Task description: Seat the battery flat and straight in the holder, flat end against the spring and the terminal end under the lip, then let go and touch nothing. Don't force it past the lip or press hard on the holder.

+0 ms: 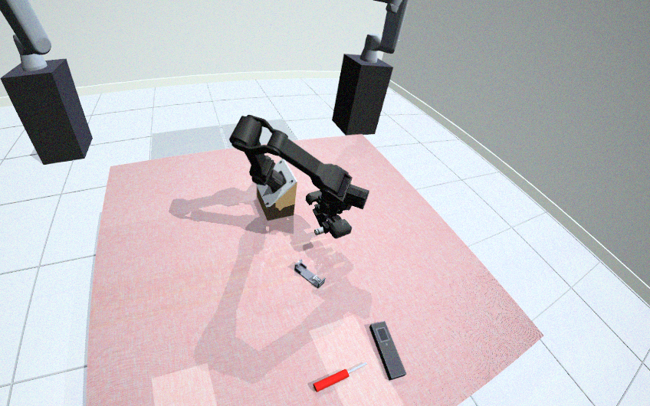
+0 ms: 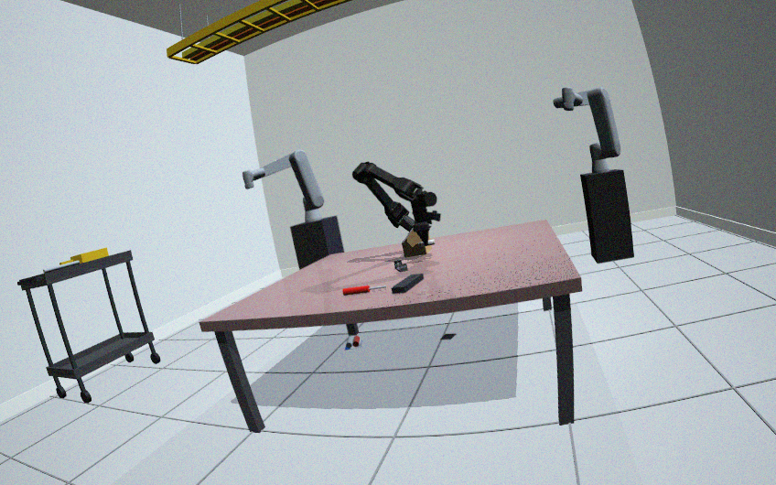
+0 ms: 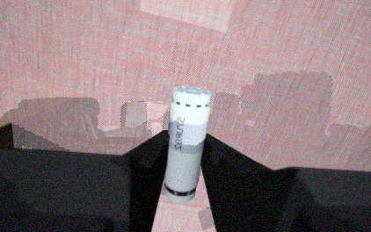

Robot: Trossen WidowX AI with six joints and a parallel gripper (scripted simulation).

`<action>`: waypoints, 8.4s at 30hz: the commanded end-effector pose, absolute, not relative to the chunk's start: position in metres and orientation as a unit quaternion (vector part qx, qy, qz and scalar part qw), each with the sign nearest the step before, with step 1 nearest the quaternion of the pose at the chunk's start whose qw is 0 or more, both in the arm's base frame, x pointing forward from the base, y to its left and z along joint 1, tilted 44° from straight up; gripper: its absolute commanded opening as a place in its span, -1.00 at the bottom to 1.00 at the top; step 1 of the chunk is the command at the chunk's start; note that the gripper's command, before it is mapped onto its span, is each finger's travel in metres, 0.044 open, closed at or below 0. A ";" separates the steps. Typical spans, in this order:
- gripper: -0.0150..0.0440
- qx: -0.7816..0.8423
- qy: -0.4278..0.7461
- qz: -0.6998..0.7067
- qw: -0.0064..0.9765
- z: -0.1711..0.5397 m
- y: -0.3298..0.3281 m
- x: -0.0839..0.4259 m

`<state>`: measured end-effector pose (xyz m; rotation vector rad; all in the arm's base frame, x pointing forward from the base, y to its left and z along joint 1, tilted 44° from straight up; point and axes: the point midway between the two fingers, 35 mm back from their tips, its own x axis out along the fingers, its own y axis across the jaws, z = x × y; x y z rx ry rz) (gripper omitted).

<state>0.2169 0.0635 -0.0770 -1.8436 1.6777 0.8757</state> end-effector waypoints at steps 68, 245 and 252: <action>-0.27 -0.376 0.794 -0.170 0.446 -0.030 -0.025 0.332; -0.27 -0.388 0.725 -0.087 0.563 -0.046 -0.041 0.335; -0.27 -0.389 0.723 -0.087 0.564 -0.044 -0.043 0.331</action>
